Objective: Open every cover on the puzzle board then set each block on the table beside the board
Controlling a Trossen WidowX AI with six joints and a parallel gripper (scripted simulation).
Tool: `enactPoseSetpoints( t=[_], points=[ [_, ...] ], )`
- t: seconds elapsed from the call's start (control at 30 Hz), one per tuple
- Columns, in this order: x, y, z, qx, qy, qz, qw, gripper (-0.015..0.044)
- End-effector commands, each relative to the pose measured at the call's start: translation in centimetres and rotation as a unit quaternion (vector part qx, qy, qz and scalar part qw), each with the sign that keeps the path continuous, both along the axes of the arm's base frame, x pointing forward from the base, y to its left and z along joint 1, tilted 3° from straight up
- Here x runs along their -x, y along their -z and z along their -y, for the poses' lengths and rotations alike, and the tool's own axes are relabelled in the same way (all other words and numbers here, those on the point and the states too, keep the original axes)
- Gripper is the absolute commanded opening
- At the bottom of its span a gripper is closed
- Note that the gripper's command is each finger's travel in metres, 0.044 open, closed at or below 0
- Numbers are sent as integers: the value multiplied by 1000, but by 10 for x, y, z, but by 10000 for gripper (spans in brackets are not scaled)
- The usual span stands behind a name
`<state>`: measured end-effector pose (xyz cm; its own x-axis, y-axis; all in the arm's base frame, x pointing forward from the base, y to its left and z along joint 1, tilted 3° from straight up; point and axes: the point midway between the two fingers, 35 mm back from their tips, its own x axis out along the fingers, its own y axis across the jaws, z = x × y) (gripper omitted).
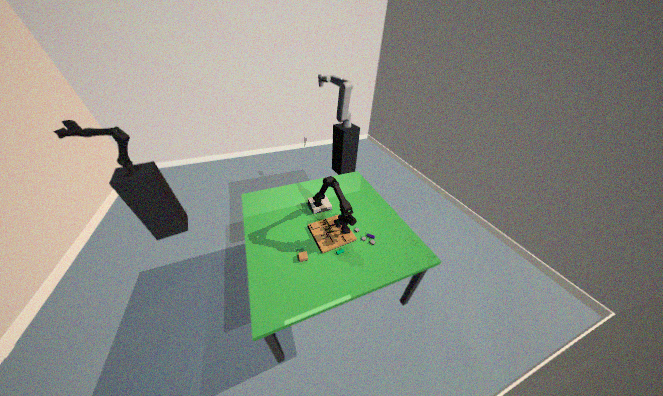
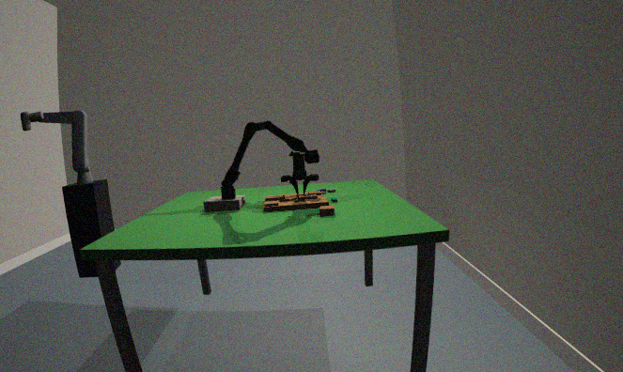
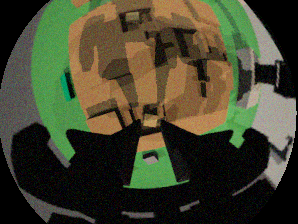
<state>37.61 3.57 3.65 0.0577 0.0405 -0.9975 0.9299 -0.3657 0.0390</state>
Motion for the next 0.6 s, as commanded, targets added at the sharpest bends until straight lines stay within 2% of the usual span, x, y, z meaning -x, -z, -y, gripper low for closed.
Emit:
enactPoseSetpoints(
  t=[0.0, 0.43, 0.57],
  points=[
    [0, 2, -1, -2, 2, 0, 1000, 144],
    [-1, 12, -1, -2, 2, 0, 1000, 144],
    [-1, 9, 0, 0, 0, 1, 1000, 117]
  ],
)
